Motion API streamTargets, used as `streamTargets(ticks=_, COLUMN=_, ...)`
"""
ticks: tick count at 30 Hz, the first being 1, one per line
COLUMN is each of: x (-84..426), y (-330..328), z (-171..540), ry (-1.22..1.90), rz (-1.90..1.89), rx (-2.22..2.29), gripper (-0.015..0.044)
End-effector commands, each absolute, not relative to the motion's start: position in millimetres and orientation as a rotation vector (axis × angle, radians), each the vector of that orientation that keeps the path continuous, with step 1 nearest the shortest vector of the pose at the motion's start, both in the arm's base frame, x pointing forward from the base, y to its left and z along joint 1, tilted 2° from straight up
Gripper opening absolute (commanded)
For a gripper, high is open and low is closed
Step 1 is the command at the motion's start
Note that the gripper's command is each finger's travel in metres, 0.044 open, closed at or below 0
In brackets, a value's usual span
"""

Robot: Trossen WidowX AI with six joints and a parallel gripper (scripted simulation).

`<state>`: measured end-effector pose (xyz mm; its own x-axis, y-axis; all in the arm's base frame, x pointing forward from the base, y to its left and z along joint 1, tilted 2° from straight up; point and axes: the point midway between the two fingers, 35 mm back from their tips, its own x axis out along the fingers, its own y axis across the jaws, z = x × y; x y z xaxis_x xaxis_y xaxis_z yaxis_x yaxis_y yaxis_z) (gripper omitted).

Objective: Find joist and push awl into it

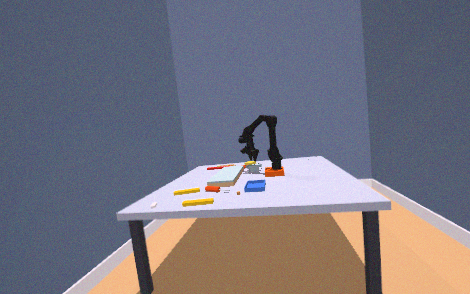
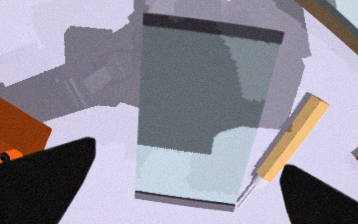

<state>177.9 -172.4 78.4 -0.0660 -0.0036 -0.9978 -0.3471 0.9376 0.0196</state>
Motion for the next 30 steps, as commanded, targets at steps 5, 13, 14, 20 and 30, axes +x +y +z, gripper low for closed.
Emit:
streamTargets(ticks=5, x=178, y=-177, z=73, ry=1.623, rz=0.286, rx=-0.280, gripper=0.0440)
streamTargets(ticks=13, x=178, y=-177, z=60, ry=1.623, rz=0.286, rx=-0.280, gripper=0.0440)
streamTargets(ticks=14, x=178, y=-177, z=58, ry=1.623, rz=0.286, rx=-0.280, gripper=0.0440)
streamTargets(ticks=20, x=178, y=-177, z=49, ry=1.623, rz=0.286, rx=-0.280, gripper=0.0440)
streamTargets(ticks=30, x=177, y=-176, z=33, ry=1.623, rz=0.286, rx=-0.280, gripper=0.0440)
